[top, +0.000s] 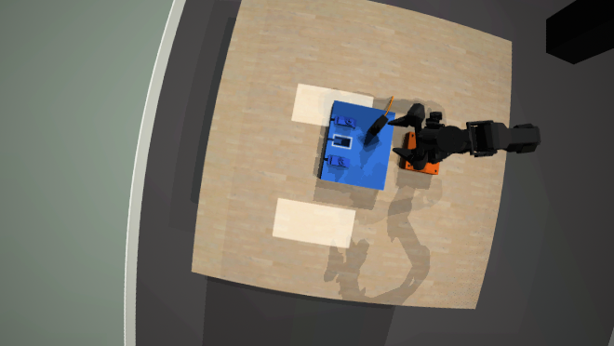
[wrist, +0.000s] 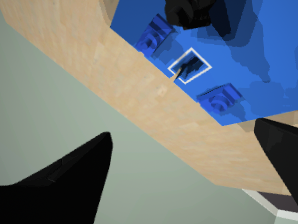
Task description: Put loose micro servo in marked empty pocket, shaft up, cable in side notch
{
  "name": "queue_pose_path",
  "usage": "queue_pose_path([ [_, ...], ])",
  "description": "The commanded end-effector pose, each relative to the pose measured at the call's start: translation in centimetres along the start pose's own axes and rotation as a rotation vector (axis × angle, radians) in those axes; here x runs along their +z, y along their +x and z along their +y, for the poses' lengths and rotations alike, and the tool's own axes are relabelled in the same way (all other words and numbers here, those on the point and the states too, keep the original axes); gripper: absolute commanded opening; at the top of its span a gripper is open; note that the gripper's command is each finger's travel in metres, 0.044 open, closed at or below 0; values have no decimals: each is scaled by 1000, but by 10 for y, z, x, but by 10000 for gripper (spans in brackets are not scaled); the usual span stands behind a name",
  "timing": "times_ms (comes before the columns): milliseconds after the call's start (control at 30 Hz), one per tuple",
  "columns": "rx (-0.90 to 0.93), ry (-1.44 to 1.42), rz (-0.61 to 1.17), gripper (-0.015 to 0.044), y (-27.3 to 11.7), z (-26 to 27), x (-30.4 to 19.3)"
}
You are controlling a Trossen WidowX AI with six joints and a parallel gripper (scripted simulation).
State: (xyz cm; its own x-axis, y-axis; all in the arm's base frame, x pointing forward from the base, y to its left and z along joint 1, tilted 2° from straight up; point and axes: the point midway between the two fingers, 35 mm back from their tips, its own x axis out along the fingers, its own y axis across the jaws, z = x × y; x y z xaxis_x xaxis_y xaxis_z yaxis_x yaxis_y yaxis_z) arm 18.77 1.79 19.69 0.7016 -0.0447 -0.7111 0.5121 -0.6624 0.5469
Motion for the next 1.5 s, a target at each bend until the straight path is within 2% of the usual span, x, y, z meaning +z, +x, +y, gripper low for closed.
queue_pose_path([
  [0, -51, -56, -84, 440, 8, 4, 5],
  [433, -335, -202, -352, 440, 39, 22, 37],
  [800, -639, -236, -443, 440, 60, 32, 71],
  [1467, -644, -236, -444, 440, 83, 15, 87],
])
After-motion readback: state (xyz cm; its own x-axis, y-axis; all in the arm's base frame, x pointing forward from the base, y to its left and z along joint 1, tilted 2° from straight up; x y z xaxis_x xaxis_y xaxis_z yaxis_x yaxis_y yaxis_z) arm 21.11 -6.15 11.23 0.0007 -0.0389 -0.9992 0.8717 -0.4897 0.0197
